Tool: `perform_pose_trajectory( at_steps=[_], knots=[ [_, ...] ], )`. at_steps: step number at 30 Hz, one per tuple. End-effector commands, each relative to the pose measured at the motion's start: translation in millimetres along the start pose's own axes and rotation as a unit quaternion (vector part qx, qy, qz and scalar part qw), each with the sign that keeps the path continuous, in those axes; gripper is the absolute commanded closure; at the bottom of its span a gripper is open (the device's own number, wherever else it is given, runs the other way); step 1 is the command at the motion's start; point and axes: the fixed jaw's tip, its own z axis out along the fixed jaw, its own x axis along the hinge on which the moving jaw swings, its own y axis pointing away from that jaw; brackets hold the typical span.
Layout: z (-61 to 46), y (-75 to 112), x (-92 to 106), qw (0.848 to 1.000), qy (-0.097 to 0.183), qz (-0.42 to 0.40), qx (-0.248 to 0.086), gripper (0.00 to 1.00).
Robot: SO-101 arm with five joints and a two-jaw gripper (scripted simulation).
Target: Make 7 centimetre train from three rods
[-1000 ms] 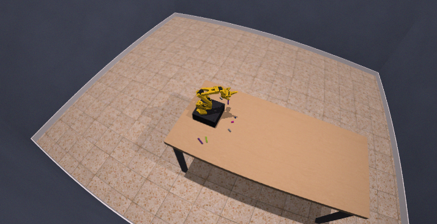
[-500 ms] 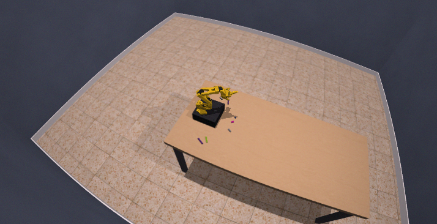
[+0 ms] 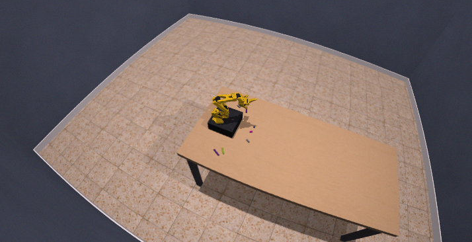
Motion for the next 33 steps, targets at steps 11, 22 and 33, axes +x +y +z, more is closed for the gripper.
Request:
perform_pose_trajectory(
  at_steps=[11,22,33],
  knots=[
    [-1.1,1.0,3.5,1.000,0.006,-0.012,-0.012,0.00],
    [-1.7,2.0,6.5,0.999,0.012,-0.022,-0.023,0.00],
    [-2.4,3.8,5.0,0.999,0.011,-0.037,-0.030,0.00]
  ],
)
